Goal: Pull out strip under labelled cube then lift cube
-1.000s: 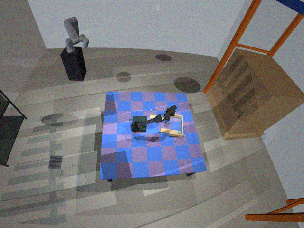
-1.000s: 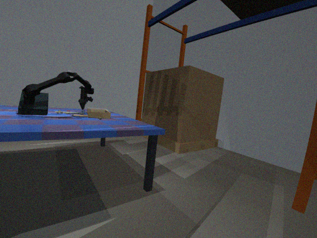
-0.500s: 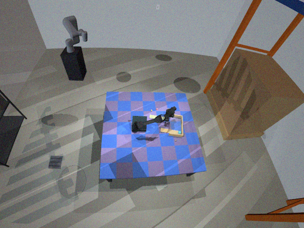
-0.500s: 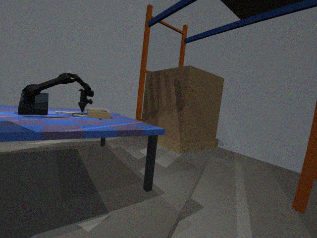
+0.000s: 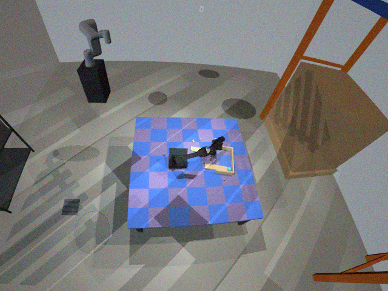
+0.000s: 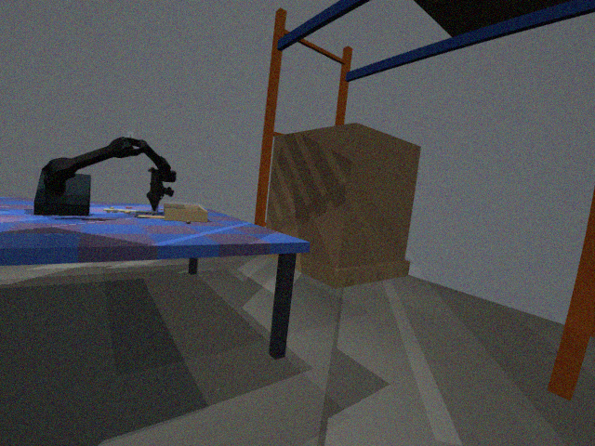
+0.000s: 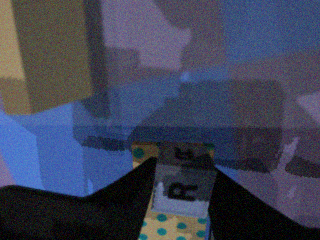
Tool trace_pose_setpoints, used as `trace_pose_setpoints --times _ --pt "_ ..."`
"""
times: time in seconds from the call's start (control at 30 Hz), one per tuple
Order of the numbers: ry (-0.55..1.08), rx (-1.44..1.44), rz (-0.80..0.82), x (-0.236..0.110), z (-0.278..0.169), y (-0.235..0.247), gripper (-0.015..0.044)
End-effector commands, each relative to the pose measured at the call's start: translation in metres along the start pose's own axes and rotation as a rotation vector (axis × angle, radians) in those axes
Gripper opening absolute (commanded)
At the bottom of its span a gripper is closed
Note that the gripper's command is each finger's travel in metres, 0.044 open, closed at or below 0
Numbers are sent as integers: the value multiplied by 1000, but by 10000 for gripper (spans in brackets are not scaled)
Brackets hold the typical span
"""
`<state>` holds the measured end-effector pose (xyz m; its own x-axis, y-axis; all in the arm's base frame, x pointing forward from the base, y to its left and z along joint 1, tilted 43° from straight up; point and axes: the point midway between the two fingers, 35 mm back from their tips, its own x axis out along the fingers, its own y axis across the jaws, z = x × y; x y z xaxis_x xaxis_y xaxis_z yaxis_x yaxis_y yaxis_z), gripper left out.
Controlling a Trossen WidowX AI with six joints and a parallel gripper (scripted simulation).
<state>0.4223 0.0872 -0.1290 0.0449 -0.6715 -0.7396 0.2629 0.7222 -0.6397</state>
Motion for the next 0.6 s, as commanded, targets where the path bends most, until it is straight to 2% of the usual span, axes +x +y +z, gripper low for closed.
trace_pose_setpoints --times 0.0,0.07,0.2,0.57 --pt "0 0 0 0 0 0 112" --pt "0 0 0 0 0 0 98" --pt "0 0 0 -2 -1 -1 0" --pt "2 -6 -2 -27 -29 -18 0"
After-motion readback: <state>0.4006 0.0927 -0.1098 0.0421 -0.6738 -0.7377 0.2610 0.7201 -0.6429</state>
